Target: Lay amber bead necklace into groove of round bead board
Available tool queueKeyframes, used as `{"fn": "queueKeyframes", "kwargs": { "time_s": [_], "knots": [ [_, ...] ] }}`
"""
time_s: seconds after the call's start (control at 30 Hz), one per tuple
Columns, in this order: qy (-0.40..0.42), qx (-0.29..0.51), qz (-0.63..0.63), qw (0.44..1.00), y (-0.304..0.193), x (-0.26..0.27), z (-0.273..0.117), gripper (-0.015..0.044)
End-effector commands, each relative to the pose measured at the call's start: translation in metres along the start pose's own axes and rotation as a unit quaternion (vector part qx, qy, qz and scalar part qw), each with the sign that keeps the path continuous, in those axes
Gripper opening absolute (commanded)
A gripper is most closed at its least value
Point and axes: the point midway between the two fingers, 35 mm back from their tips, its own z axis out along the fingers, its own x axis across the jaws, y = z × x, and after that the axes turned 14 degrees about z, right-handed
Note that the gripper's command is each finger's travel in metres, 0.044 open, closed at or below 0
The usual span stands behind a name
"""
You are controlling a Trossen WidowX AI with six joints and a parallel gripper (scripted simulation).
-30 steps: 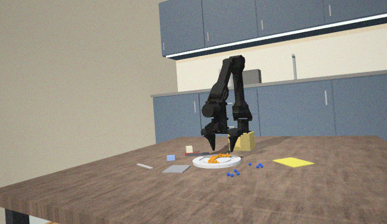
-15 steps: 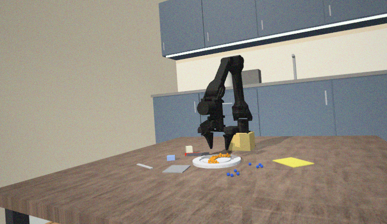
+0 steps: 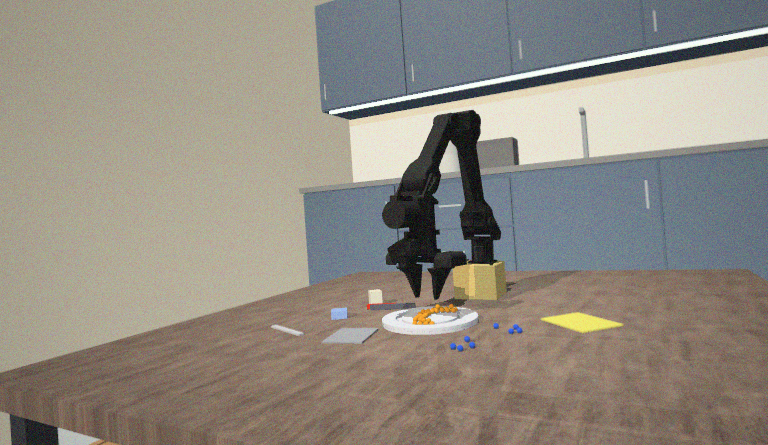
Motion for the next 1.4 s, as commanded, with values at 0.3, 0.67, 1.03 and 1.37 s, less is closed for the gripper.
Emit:
{"fn": "queueKeyframes", "kwargs": {
  "time_s": [0.3,0.67,1.03,1.37],
  "knots": [
    [0.000,0.002,0.001,1.000,0.000,0.000,0.016,0.0250],
    [-0.001,0.005,0.003,1.000,-0.002,-0.001,0.031,0.0250],
    [-0.001,0.002,0.001,1.000,-0.001,0.000,0.029,0.0040],
    [-0.001,0.002,0.001,1.000,-0.001,0.000,0.029,0.0000]
  ]
}}
